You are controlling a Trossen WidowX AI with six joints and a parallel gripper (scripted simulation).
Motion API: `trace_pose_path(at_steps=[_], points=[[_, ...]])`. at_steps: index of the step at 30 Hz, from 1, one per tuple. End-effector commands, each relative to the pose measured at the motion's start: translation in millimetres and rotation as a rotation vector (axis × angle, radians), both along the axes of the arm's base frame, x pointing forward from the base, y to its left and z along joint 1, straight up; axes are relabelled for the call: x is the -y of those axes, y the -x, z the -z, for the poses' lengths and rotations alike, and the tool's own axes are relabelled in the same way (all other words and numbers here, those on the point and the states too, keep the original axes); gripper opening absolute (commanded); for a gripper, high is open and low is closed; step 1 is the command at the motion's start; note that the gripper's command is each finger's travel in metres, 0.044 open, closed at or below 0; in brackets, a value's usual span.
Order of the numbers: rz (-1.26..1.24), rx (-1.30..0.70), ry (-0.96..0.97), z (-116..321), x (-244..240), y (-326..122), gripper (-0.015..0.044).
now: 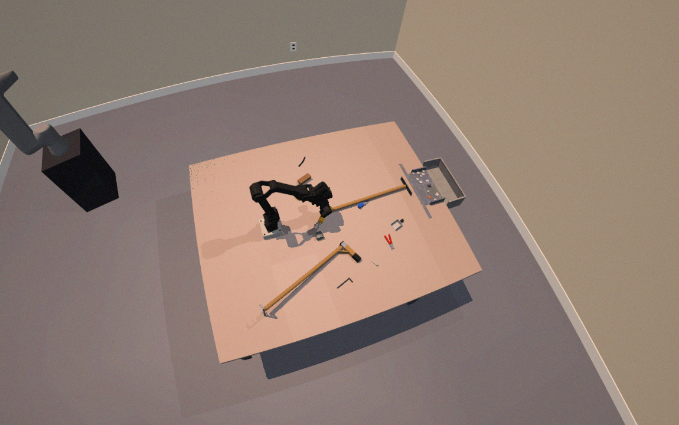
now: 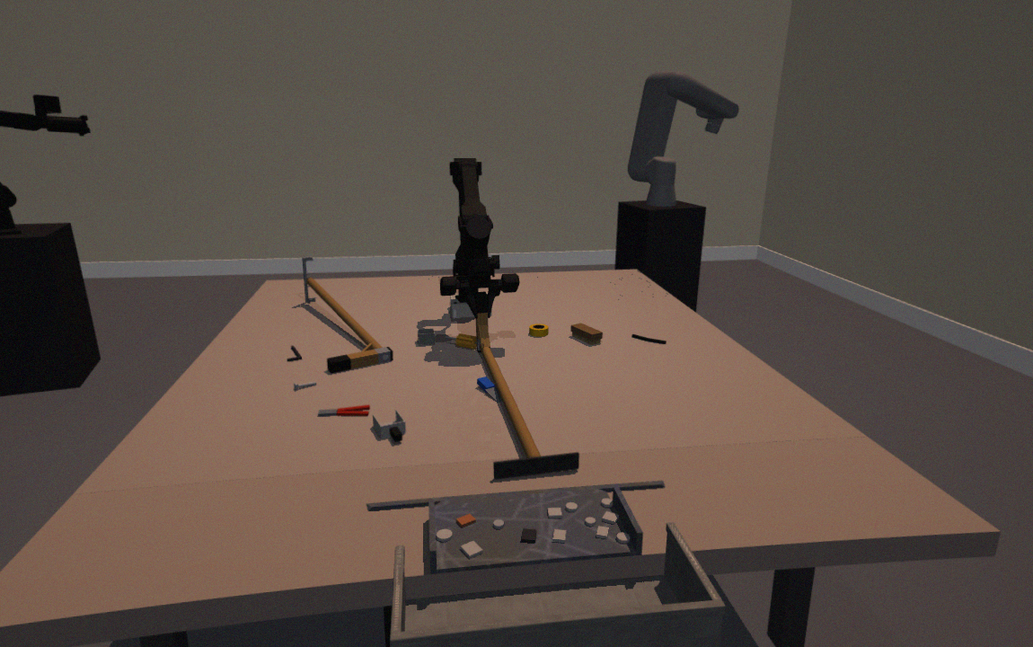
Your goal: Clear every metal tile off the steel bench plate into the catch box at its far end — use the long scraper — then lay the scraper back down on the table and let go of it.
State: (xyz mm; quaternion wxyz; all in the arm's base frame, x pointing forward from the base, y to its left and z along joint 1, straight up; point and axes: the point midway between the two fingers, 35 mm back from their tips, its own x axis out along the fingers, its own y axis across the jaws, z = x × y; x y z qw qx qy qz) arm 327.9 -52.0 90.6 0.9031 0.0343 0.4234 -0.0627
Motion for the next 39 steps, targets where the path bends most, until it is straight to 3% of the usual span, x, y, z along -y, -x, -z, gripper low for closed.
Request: trace_pose_path(at_steps=[1, 16, 39], points=[[0.020, 0.005, 0.000, -2, -3, 0, 0.0000], [0.030, 0.006, -0.002, -2, -19, 1, 0.0000], [0.034, 0.004, -0.002, -1, -23, 36, 0.0000]])
